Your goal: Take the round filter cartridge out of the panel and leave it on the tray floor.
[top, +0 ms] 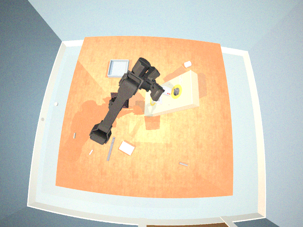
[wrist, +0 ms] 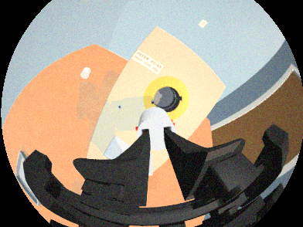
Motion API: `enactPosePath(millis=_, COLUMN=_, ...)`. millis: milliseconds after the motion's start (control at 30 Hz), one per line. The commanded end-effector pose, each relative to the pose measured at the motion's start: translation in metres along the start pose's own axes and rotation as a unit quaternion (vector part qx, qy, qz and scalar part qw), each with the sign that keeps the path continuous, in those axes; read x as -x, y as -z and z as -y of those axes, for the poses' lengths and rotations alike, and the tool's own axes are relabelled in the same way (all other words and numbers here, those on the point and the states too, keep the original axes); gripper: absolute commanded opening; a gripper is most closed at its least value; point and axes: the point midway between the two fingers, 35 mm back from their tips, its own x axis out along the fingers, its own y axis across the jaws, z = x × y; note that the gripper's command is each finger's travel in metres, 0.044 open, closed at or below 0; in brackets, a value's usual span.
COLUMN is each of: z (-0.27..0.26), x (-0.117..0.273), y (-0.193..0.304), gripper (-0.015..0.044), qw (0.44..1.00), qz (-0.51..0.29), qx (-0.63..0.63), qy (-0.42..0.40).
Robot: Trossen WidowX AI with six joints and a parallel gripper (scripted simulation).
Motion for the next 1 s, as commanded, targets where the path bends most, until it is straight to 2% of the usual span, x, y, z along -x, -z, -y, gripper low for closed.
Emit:
enactPosePath(millis=0, z=-0.005, x=-0.001, y=0.009, gripper=0.0, qw=1.0, qz=0.001, qx=-0.004, qy=0.003)
enactPosePath(millis=333, z=-0.025, x=-0.005, y=0.033, gripper=0.0, qw=1.0, qz=0.001, qx=-0.004, qy=0.003)
enactPosePath(millis=467, z=-0.022, x=-0.005, y=0.028, gripper=0.009, qw=1.0, qz=0.0, qx=0.001, qy=0.0)
enactPosePath(millis=833, z=-0.024, x=-0.005, y=0.032, gripper=0.009, qw=1.0, qz=0.001, qx=-0.004, qy=0.003)
enactPosePath(millis=967, z=-0.001, x=0.0, y=0.002, gripper=0.009, qw=1.0, qz=0.001, qx=-0.004, qy=0.003)
